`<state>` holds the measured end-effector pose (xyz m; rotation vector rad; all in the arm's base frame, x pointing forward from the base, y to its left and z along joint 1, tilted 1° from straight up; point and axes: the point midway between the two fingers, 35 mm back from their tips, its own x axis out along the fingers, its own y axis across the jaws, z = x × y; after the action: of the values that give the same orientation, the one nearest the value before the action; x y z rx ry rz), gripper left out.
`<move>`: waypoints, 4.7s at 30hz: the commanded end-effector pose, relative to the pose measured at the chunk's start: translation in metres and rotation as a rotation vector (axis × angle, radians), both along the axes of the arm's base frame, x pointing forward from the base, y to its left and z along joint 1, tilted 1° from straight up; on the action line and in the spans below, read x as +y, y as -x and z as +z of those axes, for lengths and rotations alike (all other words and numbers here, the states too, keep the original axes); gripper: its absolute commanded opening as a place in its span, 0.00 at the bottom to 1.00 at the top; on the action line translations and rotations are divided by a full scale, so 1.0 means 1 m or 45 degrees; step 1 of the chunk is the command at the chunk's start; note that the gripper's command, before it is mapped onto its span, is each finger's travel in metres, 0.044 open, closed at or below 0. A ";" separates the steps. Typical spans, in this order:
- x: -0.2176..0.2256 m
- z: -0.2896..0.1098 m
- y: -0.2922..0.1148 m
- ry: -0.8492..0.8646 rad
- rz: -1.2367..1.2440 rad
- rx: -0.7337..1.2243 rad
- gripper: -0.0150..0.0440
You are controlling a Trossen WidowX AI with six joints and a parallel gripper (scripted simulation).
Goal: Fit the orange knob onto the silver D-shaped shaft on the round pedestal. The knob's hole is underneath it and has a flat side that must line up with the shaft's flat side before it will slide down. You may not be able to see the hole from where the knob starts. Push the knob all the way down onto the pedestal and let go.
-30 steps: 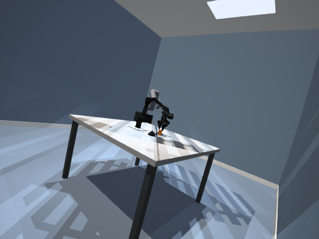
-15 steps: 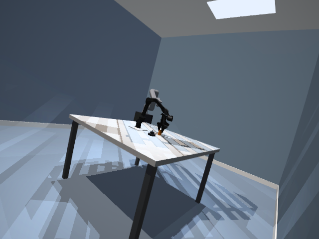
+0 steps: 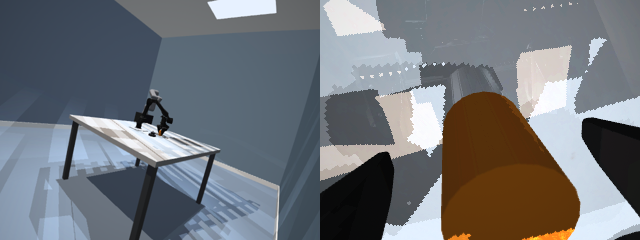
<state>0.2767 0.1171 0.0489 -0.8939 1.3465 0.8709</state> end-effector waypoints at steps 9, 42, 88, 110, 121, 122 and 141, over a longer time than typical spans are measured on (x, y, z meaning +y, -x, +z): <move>0.000 -0.005 0.000 -0.005 0.004 0.000 0.64; 0.004 0.064 -0.007 -0.005 0.004 -0.001 0.25; -0.055 0.116 -0.024 0.005 -0.027 0.003 0.25; -0.125 0.095 -0.032 0.010 -0.008 -0.001 0.25; -0.160 0.085 -0.029 0.013 0.001 -0.003 0.25; -0.164 0.084 -0.028 0.013 0.002 -0.003 0.25; -0.172 0.056 -0.028 0.013 -0.004 -0.003 0.25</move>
<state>0.3035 -0.0551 0.1082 -0.8982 1.3616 0.8626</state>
